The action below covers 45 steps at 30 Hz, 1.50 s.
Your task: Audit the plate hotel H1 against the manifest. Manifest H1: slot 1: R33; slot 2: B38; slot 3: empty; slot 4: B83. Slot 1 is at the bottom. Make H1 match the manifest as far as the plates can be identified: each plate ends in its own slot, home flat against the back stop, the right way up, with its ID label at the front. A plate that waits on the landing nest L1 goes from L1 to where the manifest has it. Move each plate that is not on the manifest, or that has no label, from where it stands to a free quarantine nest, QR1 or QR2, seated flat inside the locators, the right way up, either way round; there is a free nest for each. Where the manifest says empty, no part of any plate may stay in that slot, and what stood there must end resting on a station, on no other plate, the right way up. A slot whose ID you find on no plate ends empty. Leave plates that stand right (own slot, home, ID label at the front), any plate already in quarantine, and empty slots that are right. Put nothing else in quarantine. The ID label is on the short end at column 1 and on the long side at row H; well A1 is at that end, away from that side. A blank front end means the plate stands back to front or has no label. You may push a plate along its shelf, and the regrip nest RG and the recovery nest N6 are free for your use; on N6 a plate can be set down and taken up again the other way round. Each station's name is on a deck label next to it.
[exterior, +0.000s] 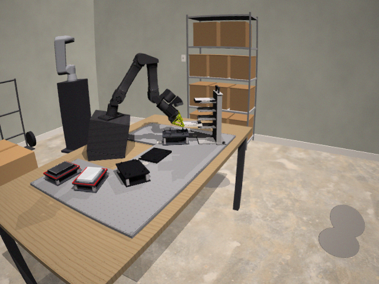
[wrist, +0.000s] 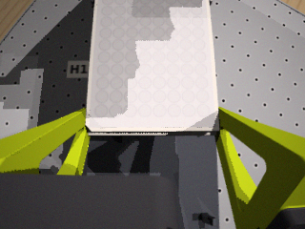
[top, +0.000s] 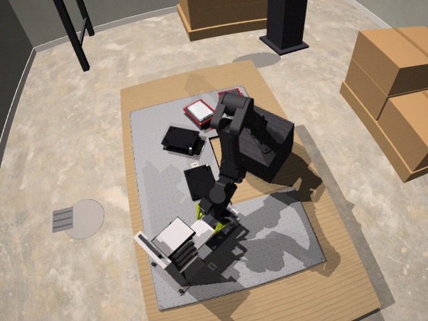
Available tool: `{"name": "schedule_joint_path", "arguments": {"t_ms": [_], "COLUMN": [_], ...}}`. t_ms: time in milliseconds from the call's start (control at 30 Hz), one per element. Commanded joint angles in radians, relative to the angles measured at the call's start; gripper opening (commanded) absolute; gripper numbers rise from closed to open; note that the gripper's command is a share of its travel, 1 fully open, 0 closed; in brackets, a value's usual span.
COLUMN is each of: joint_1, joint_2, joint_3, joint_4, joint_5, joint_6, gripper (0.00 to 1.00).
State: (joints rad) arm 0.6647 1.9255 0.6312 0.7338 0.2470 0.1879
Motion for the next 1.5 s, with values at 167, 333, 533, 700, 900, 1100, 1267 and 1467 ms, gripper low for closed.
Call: {"name": "schedule_joint_path", "arguments": {"t_ms": [167,333,533,700,900,1100,1267,1467], "joint_1": [-0.015,-0.013,-0.021,-0.021,-0.027,-0.027,-0.033,-0.031], "joint_2": [0.024,0.025,0.039,0.045,0.048,0.062,0.068,0.072], "joint_3": [0.046,0.054,0.070,0.084,0.095,0.111,0.125,0.136], "joint_4": [-0.015,-0.021,-0.027,-0.033,-0.037,-0.043,-0.049,-0.053], "joint_5": [-0.007,-0.009,-0.011,-0.016,-0.016,-0.021,-0.022,-0.024], "joint_6": [-0.008,-0.008,-0.011,-0.013,-0.013,-0.016,-0.017,-0.018], "gripper": [0.86,0.86,0.86,0.86,0.86,0.86,0.86,0.86]}}
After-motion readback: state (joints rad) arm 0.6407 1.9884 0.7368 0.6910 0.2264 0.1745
